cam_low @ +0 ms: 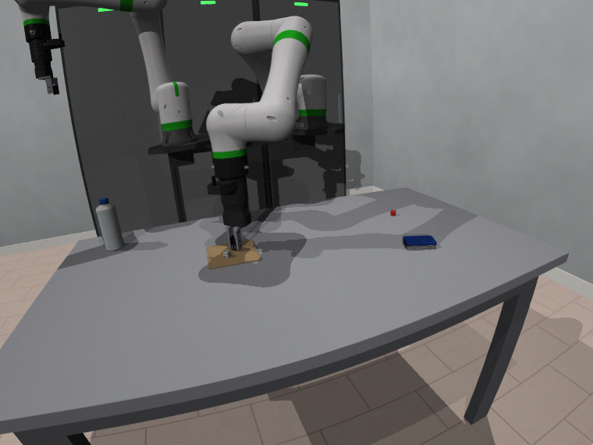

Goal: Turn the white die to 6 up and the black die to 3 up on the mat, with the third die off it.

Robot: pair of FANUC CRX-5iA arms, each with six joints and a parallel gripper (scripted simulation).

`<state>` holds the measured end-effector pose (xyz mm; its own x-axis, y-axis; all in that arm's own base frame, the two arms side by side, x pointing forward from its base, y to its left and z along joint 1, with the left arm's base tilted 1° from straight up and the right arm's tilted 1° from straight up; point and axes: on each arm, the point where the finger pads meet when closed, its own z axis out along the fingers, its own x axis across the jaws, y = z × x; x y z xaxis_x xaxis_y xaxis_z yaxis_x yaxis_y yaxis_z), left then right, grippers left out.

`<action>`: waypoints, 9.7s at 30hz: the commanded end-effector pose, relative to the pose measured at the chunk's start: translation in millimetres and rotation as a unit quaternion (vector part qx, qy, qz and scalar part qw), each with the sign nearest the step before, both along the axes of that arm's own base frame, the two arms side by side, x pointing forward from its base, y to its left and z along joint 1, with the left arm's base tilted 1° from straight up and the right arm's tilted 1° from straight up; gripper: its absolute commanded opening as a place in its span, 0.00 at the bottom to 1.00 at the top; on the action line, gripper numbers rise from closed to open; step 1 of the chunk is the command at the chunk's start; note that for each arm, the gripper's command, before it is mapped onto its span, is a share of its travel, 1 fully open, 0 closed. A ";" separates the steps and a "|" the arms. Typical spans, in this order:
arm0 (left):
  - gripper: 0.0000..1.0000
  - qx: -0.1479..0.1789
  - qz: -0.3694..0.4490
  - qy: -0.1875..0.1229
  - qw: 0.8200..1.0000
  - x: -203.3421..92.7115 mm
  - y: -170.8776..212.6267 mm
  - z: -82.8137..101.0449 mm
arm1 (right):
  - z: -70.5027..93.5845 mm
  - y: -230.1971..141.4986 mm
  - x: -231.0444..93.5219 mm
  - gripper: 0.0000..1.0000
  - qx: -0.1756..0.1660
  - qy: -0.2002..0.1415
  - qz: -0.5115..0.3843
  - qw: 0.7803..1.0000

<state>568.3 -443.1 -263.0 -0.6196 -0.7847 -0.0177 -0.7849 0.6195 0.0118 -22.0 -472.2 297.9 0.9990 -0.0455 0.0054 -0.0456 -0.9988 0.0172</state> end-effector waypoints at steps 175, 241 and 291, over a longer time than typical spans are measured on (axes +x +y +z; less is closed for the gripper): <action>1.00 -0.001 0.000 -0.001 1.000 0.8 -2.3 87.4 | 0.9 -0.2 -0.2 1.00 -0.001 0.000 0.000 1.000; 1.00 -0.001 0.000 -0.001 1.000 0.5 -4.0 173.6 | 0.9 -0.2 -0.2 1.00 -0.001 0.000 0.000 1.000; 1.00 -0.001 0.000 -0.001 1.000 0.5 -4.0 173.6 | 0.9 -0.2 -0.2 1.00 -0.001 0.000 0.000 1.000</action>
